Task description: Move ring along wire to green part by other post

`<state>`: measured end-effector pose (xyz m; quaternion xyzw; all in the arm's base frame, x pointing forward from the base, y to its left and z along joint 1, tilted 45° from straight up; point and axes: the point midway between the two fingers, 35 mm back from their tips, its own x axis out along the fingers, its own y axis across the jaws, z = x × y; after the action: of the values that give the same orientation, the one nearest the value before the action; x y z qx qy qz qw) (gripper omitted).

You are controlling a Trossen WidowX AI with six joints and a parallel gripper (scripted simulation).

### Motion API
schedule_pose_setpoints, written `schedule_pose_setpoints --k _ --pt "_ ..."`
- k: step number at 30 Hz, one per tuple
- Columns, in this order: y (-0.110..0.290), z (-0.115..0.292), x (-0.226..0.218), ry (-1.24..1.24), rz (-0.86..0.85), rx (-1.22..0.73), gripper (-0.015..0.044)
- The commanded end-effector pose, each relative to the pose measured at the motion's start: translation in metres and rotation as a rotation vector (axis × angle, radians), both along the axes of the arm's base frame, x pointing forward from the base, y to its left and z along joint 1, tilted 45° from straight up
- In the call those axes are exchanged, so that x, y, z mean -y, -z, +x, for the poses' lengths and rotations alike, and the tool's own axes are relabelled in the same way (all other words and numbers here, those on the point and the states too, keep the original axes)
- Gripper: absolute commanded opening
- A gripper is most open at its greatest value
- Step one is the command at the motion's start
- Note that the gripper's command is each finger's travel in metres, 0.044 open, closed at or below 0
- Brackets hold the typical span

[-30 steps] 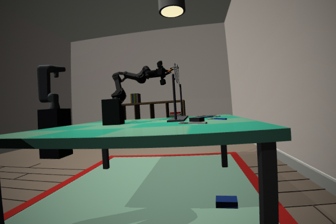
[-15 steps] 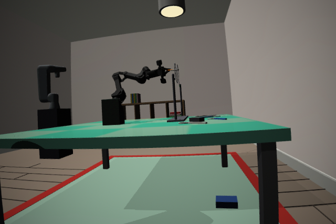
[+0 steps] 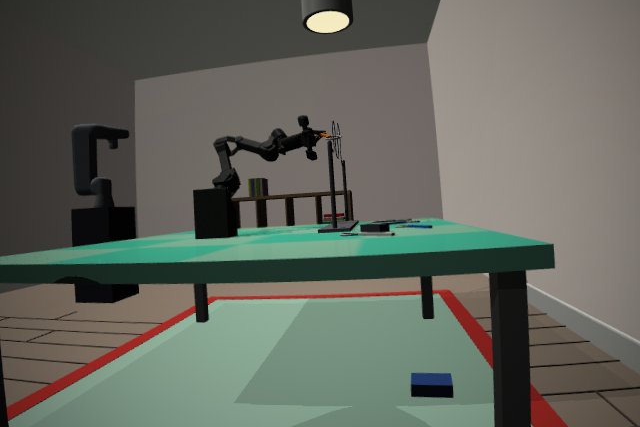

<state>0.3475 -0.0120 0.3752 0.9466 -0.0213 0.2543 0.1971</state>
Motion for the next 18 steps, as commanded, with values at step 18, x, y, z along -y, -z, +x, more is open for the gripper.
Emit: schedule_pose_setpoints --k 18 --pt "0.027 0.001 -0.046 0.005 -0.29 -0.002 -0.015"
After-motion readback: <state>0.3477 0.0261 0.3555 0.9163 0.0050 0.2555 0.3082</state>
